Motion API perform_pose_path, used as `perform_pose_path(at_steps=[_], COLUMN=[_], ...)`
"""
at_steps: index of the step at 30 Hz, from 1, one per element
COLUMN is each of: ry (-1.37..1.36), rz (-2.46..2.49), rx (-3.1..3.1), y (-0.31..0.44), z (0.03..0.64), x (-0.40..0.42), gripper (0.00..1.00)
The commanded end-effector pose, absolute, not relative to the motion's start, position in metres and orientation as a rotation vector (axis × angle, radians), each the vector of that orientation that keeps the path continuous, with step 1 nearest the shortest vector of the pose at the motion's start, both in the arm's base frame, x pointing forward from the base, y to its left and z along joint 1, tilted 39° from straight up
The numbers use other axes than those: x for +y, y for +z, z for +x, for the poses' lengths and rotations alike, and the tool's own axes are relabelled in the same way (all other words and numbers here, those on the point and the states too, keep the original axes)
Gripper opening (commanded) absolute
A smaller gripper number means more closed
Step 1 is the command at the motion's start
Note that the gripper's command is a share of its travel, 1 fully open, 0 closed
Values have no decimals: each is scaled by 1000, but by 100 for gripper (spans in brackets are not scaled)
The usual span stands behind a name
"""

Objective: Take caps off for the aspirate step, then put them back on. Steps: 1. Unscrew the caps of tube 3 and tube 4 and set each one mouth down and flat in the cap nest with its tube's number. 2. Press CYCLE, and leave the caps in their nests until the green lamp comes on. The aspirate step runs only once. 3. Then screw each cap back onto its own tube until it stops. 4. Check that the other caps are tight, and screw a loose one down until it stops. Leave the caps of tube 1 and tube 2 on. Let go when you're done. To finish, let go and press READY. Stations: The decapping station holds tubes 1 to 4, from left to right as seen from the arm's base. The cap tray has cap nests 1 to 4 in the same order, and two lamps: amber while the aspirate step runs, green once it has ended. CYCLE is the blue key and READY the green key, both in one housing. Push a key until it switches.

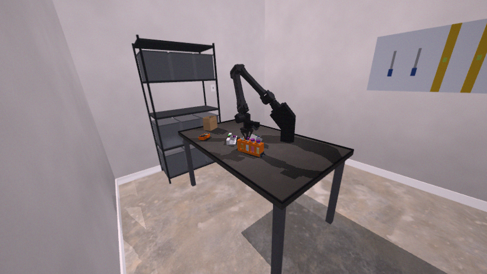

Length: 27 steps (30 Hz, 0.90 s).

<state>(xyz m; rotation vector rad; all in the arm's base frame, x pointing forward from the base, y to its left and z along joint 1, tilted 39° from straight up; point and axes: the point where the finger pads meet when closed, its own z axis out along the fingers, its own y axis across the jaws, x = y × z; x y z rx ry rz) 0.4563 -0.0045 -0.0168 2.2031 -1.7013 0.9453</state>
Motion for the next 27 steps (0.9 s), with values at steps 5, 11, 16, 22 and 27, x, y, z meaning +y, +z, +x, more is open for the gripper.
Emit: perform_pose_path(at_steps=[5, 11, 16, 22, 27], ry=[951, 951, 958, 1019, 1053], rz=[2222, 2222, 2155, 1915, 1670], rx=[-1678, -1678, -1803, -2170, -2456], y=[-14, -14, -21, -20, -20], z=[461, 461, 460, 461, 461], x=[-1, -1, 1, 0, 0], gripper=[0, 0, 0, 0, 0])
